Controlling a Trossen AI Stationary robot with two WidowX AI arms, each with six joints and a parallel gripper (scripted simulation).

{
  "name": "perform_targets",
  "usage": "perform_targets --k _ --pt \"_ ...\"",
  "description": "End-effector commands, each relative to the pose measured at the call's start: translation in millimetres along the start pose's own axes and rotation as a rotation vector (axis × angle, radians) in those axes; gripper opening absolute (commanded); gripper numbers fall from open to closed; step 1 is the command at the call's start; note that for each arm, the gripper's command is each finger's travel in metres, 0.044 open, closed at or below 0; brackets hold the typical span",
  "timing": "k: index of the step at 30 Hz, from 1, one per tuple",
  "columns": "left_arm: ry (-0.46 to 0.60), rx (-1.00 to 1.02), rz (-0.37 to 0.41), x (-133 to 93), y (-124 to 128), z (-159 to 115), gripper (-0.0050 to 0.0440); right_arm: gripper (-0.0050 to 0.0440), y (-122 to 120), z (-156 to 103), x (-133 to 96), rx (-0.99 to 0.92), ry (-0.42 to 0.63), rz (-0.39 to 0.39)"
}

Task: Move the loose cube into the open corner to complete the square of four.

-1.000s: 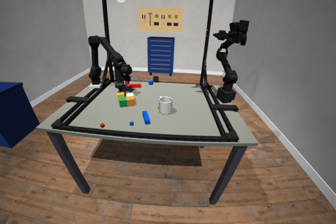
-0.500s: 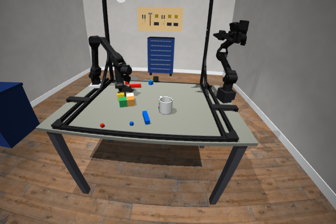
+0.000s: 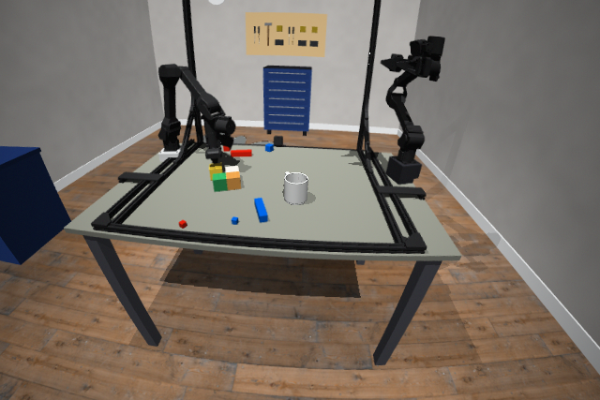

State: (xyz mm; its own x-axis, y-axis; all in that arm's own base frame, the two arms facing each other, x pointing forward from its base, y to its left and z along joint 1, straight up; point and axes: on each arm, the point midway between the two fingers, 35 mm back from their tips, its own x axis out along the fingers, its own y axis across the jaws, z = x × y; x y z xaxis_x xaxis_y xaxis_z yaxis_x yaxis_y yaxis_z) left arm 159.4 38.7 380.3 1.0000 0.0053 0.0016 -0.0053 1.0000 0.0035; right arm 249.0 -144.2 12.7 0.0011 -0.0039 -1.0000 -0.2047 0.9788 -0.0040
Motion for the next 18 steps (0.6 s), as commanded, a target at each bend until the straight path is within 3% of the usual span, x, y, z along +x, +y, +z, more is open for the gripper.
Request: perform_targets --k 1,18 --pt "0.0 -0.004 -0.005 -0.1 -1.0 -0.1 0.04 0.0 -3.0 0.4 0.5 -0.004 0.0 0.004" --pt "0.0 -0.004 -0.005 -0.1 -1.0 -0.1 0.04 0.0 -12.2 0.5 0.6 -0.004 0.0 0.004"
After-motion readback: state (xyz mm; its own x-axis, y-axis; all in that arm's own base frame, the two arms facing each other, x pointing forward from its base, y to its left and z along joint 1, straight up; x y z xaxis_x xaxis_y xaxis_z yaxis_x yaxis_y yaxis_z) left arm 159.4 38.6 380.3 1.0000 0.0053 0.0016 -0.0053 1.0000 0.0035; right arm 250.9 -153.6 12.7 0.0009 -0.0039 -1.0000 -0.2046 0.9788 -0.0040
